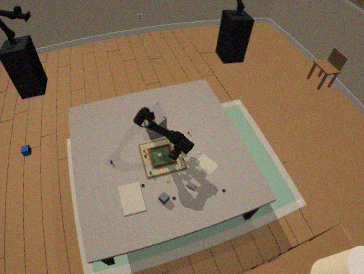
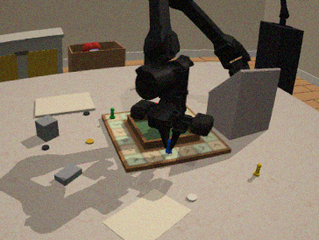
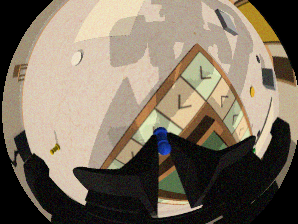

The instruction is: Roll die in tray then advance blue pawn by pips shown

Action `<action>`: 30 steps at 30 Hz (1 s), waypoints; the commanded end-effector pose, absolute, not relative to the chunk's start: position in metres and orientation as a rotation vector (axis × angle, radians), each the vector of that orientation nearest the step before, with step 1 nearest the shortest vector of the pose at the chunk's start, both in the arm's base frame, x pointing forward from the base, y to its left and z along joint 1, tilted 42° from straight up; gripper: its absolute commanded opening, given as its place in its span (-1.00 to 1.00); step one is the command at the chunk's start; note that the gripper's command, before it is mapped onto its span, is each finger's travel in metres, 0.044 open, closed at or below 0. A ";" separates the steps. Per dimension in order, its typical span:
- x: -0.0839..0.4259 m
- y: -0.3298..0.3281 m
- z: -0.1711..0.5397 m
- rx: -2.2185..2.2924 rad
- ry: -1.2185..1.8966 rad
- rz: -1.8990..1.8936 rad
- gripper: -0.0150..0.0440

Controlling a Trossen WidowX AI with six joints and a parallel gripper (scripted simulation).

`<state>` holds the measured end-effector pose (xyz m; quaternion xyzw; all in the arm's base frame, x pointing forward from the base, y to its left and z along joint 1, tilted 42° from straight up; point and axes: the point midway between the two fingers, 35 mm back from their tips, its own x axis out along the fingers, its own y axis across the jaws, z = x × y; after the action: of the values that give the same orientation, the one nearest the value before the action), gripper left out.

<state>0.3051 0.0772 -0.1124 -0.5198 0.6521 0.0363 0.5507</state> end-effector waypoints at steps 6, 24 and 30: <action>0.305 0.074 -0.115 -1.230 1.545 0.085 -0.22; 0.293 0.107 -0.071 -1.218 1.556 0.065 1.00; 0.242 0.098 -0.013 -0.981 1.508 -0.158 1.00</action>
<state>0.2679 0.1032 -0.0412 -0.4708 0.6593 -0.0246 0.5857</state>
